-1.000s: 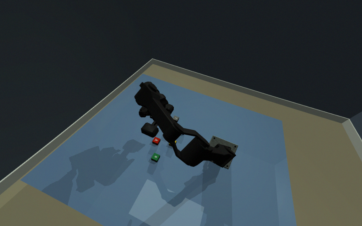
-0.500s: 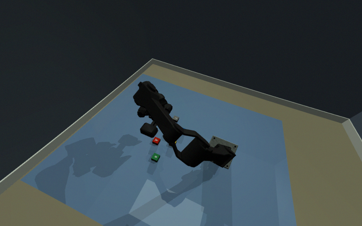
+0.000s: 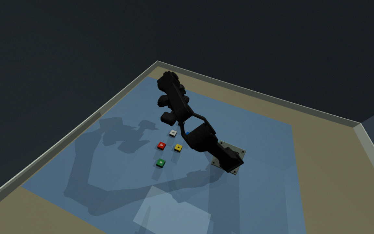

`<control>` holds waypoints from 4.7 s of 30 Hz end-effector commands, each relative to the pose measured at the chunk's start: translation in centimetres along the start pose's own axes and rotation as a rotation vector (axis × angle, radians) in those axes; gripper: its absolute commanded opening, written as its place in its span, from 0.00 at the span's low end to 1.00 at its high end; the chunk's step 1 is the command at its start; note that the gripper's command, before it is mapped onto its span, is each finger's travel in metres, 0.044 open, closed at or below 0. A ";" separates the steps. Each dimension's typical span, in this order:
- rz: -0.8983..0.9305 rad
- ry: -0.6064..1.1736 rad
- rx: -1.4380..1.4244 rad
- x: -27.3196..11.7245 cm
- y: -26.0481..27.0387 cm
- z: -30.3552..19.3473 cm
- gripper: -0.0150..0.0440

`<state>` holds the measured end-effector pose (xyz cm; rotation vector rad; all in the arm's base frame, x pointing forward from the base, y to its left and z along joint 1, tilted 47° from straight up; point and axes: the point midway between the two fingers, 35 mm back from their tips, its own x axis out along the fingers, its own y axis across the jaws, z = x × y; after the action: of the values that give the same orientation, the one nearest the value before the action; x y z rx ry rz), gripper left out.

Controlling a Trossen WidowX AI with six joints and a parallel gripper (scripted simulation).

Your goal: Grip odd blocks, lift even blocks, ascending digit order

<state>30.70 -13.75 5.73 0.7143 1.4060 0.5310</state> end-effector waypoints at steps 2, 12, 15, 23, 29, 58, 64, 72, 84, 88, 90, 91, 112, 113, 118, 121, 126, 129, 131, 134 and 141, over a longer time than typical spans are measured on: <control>0.000 0.009 -0.022 0.3 -0.5 -0.3 0.93; 0.002 0.008 -0.023 7.5 -0.5 -0.2 0.93; 0.003 0.008 -0.023 8.4 -0.4 -0.3 0.93; 0.003 0.008 -0.023 9.3 -0.4 -0.3 0.93; 0.003 0.008 -0.023 10.2 -0.4 -0.3 0.93; 0.005 0.008 -0.023 12.0 -0.4 -0.3 0.46; 0.005 0.008 -0.023 12.0 -0.4 -0.3 0.46; 0.005 0.008 -0.023 11.9 -0.4 -0.3 0.46; 0.004 0.008 -0.023 10.5 -0.4 -0.3 0.46; 0.004 0.008 -0.023 10.5 -0.4 -0.3 0.46; 0.004 0.008 -0.023 10.5 -0.4 -0.3 0.46; 0.004 0.008 -0.023 10.5 -0.4 -0.3 0.46; 0.005 0.008 -0.023 12.0 -0.4 -0.3 0.46; 0.005 0.008 -0.023 12.0 -0.4 -0.3 0.46; 0.005 0.008 -0.023 12.0 -0.4 -0.3 0.59; 0.005 0.008 -0.023 12.0 -0.4 -0.3 0.72; 0.005 0.008 -0.023 12.0 -0.4 -0.3 0.93; 0.004 0.008 -0.023 10.9 -0.4 -0.3 0.93; 0.003 0.008 -0.023 8.7 -0.4 -0.3 0.93; 0.003 0.008 -0.023 8.4 -0.4 -0.3 0.93; -0.002 0.008 -0.021 1.1 -0.6 -0.2 0.62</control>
<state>30.82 -11.16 2.52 0.7074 1.4176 0.5522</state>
